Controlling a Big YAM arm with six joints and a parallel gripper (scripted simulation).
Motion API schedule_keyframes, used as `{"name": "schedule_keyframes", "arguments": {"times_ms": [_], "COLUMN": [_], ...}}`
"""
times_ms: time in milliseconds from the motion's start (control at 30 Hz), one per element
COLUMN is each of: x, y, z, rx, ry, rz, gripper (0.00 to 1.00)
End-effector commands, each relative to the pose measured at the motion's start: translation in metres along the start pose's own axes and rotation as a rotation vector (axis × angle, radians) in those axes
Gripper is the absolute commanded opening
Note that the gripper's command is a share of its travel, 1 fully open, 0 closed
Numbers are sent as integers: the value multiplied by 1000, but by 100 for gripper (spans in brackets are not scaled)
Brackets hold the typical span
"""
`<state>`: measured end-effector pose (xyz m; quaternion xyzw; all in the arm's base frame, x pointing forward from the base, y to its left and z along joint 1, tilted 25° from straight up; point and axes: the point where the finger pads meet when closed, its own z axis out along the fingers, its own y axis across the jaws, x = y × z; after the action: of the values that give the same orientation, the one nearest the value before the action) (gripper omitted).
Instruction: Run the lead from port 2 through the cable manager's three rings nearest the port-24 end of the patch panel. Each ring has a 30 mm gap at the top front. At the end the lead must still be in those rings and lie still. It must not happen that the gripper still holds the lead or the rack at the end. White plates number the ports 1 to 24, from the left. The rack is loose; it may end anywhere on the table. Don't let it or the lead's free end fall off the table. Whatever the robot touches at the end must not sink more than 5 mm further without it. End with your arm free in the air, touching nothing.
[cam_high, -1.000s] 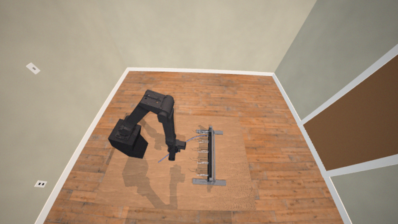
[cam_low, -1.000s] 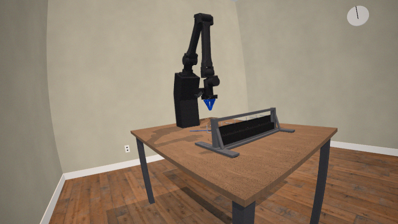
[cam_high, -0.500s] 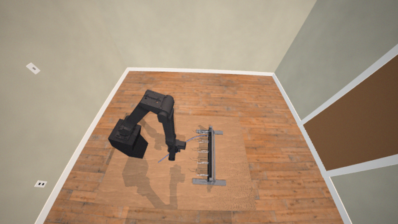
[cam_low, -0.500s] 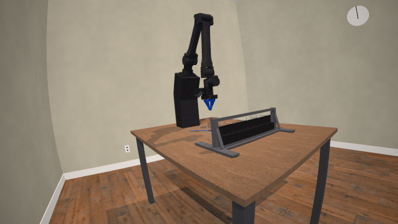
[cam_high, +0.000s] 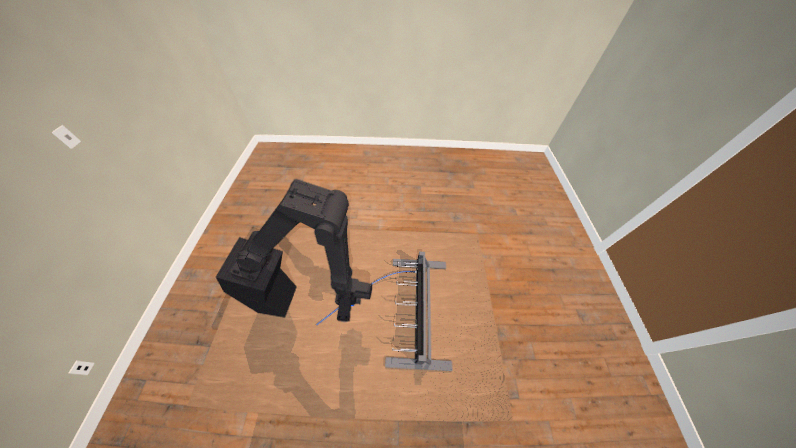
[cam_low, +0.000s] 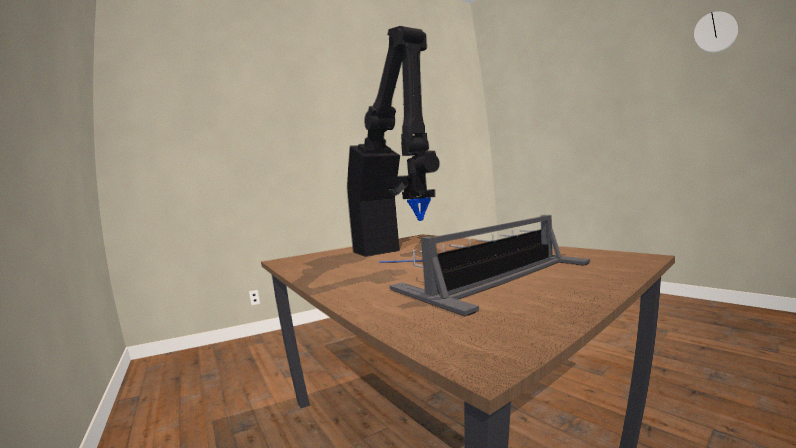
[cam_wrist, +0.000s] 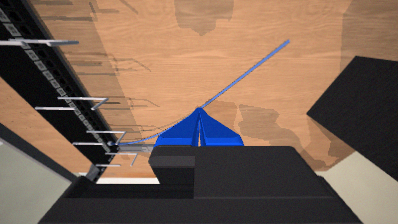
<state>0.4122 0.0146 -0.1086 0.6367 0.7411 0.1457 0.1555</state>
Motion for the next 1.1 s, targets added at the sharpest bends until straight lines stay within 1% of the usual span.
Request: {"name": "schedule_keyframes", "arguments": {"times_ms": [0,67,133,233,300,400,633,700,733,800,1000,1067], "x": [6,7,7,9,11,15,26,26,25,31,38,35], "y": [5,-2,-2,-10,-12,-18,-37,-37,-33,-48,-64,-68], "z": [-3,-1,-1,2,2,2,2,2,-2,3,1,0], "rx": [-22,-10,-10,3,0,-1,5,5,0,15,12,16], "ry": [-1,0,0,1,1,3,2,2,-3,4,-5,-6], "rz": [-45,-84,-84,-186,-286,-479,-809,-809,-929,-1020,-1299,-1394], "gripper": [0,0,0,0,0,0,0,0,0,0,0,0]}}
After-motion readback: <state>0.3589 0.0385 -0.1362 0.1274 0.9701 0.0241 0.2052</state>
